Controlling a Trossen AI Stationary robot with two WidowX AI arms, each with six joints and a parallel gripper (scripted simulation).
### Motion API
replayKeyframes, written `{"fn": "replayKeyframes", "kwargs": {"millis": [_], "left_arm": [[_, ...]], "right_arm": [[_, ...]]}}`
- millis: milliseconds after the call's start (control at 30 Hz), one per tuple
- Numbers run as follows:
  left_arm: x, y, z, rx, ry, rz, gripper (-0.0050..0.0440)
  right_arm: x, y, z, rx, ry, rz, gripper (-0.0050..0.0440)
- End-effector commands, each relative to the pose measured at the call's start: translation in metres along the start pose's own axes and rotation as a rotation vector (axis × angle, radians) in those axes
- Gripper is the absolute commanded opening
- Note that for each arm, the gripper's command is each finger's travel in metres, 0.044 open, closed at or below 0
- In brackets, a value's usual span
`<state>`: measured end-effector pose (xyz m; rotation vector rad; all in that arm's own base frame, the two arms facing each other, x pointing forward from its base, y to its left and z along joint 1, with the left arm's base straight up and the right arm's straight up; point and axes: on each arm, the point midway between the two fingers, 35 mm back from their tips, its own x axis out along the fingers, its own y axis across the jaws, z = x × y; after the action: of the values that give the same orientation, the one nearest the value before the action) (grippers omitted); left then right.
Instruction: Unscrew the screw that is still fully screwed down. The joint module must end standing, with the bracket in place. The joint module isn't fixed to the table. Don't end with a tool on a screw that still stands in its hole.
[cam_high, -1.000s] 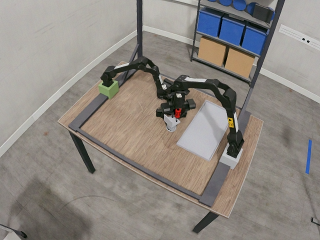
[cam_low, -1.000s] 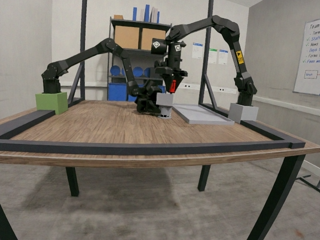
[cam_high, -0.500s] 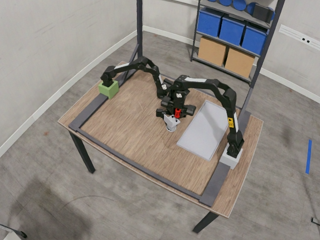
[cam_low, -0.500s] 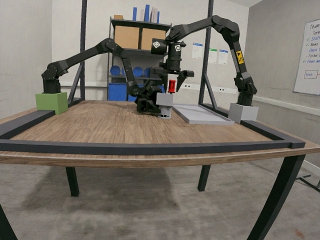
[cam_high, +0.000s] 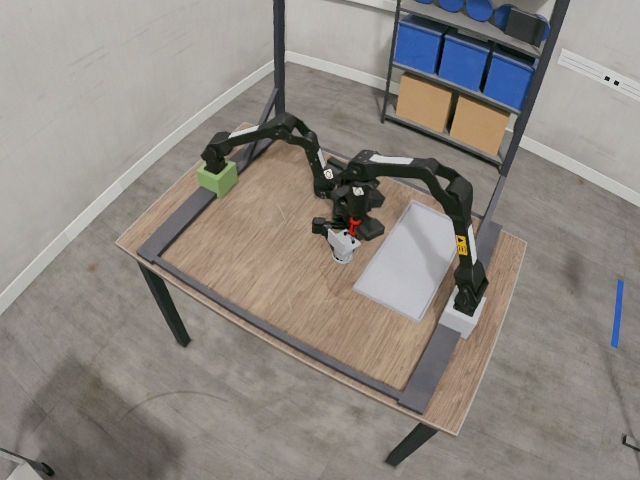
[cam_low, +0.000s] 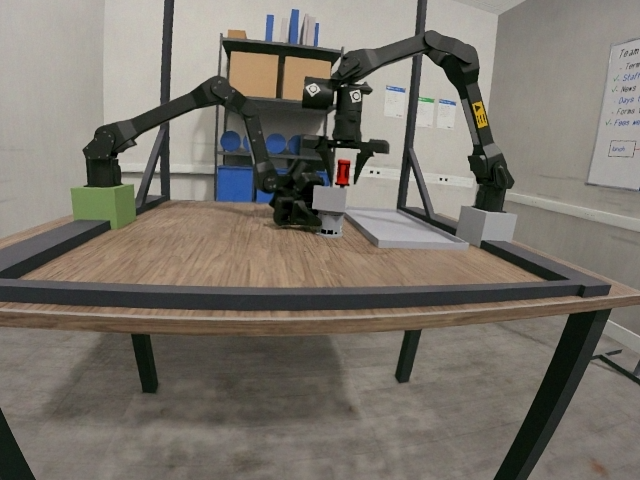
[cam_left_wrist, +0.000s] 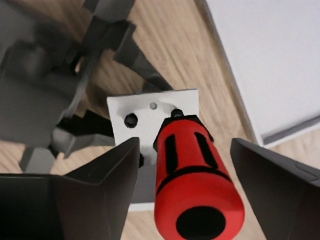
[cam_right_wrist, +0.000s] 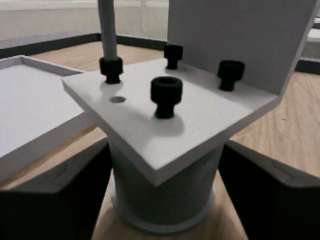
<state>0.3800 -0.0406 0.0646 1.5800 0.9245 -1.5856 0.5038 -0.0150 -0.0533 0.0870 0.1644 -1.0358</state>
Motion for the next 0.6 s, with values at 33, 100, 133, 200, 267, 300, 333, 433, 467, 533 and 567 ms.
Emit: {"fn": "replayKeyframes", "kwargs": {"millis": [33,100,133,200,267,300,333,433,467,533,567], "left_arm": [[-0.0129,0.0033,0.0000,0.139,0.014,0.041,0.0250],[-0.0139,0.0042,-0.0003,0.256,0.018,0.044,0.0250],[-0.0139,0.0042,-0.0003,0.315,0.019,0.044,0.0250],[-0.0138,0.0041,-0.0004,0.407,0.020,0.042,0.0250],[-0.0138,0.0041,-0.0004,0.497,0.022,0.039,0.0250],[-0.0138,0.0041,-0.0004,0.543,0.023,0.038,0.0250],[-0.0138,0.0041,-0.0005,0.588,0.024,0.038,0.0250],[-0.0137,0.0042,-0.0006,0.723,0.026,0.035,0.0250],[-0.0136,0.0042,-0.0006,0.768,0.027,0.036,0.0250],[-0.0136,0.0042,-0.0005,0.844,0.029,0.039,0.0250],[-0.0136,0.0042,-0.0005,0.844,0.029,0.039,0.0250]], "right_arm": [[0.0016,0.0051,0.0146,0.035,-0.012,0.000,0.0245],[0.0016,0.0051,0.0146,0.035,-0.012,0.000,0.0245],[0.0016,0.0051,0.0146,0.035,-0.012,0.000,0.0245],[0.0016,0.0051,0.0146,0.035,-0.012,0.000,0.0245],[0.0016,0.0051,0.0146,0.035,-0.012,0.000,0.0245],[0.0016,0.0051,0.0146,0.035,-0.012,0.000,0.0245],[0.0016,0.0051,0.0146,0.035,-0.012,0.000,0.0245],[0.0016,0.0051,0.0146,0.035,-0.012,0.000,0.0245],[0.0016,0.0051,0.0146,0.035,-0.012,0.000,0.0245],[0.0016,0.0051,0.0146,0.035,-0.012,0.000,0.0245],[0.0016,0.0051,0.0146,0.035,-0.012,0.000,0.0245]]}}
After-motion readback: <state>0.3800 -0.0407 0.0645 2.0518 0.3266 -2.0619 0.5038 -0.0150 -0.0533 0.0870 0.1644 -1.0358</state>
